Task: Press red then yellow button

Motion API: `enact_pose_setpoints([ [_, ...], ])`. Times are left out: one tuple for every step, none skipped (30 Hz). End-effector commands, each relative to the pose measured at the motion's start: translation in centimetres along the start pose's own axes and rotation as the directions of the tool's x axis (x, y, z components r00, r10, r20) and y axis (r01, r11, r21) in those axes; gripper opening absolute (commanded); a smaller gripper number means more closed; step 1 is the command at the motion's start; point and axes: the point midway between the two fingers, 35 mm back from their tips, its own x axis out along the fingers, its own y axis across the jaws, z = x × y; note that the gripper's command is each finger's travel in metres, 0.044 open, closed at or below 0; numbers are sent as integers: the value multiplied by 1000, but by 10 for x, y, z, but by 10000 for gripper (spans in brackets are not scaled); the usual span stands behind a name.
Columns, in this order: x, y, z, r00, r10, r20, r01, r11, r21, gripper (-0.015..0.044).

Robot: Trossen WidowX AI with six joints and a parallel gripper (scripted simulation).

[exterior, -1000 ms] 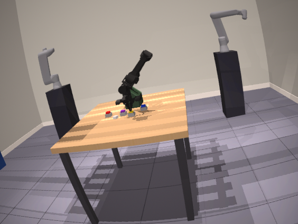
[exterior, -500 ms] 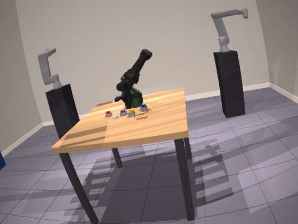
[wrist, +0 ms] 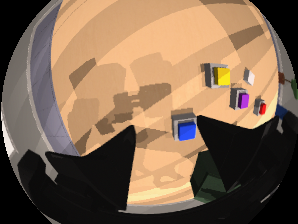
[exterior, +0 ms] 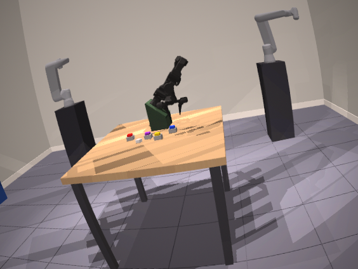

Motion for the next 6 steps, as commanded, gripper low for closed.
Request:
enact_pose_setpoints([
  [-13, 25, -19, 1000, -2, 0, 2, 1000, 11, 400],
  [-13, 25, -19, 1000, -2, 0, 2, 1000, 11, 400],
  [-13, 25, -19, 1000, -2, 0, 2, 1000, 11, 400],
  [-13, 25, -19, 1000, -2, 0, 2, 1000, 11, 400],
  [-13, 25, -19, 1000, -2, 0, 2, 1000, 11, 400],
  [-13, 25, -19, 1000, -2, 0, 2, 1000, 11, 400],
])
